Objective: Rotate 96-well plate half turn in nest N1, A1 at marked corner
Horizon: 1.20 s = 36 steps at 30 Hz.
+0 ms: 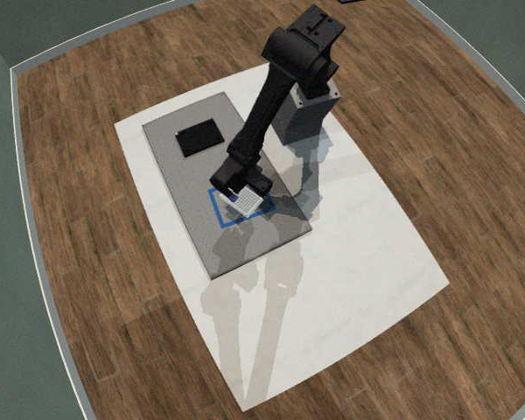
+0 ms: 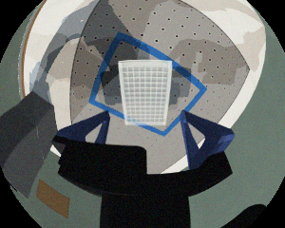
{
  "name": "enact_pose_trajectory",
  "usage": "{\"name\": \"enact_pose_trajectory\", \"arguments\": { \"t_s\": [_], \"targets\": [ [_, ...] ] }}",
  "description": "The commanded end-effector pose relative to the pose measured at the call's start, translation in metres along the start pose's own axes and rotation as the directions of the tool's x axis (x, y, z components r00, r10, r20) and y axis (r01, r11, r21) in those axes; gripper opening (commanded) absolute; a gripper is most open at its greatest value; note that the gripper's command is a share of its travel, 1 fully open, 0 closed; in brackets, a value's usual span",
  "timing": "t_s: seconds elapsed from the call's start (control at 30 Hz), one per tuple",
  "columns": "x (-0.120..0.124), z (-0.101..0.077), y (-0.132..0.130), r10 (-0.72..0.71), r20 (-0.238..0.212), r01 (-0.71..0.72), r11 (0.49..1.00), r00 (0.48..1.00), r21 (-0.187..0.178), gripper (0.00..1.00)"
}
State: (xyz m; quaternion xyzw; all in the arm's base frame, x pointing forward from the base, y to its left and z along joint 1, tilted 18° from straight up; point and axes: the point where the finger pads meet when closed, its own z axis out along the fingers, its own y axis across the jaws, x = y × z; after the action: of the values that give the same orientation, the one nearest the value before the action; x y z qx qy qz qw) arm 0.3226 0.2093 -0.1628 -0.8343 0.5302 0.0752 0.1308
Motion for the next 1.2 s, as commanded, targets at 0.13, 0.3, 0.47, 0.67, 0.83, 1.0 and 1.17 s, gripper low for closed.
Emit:
{"name": "enact_pose_trajectory", "arguments": {
  "t_s": [0.13, 0.3, 0.47, 0.67, 0.83, 1.0, 1.17],
  "targets": [
    [-0.001, 0.013, -0.01, 0.002, 0.002, -0.002, 1.0, 1.0, 0.022, 1.0],
    [-0.002, 0.022, -0.01, 0.001, 0.001, -0.001, 1.0, 1.0, 0.02, 1.0],
    [-0.004, 0.019, -0.018, -0.008, 0.003, 0.008, 0.999, 1.0, 0.043, 1.0],
    [0.0, 0.036, -0.009, 0.005, 0.001, -0.005, 1.0, 1.0, 0.02, 1.0],
    [-0.004, 0.046, -0.007, -0.005, 0.003, 0.005, 1.0, 1.0, 0.016, 1.0],
    [0.0, 0.037, -0.023, 0.0, 0.002, 0.0, 0.998, 1.0, 0.058, 1.0],
    [-0.004, 0.059, -0.006, -0.005, 0.002, 0.005, 1.0, 1.0, 0.014, 1.0]
  ]
}}
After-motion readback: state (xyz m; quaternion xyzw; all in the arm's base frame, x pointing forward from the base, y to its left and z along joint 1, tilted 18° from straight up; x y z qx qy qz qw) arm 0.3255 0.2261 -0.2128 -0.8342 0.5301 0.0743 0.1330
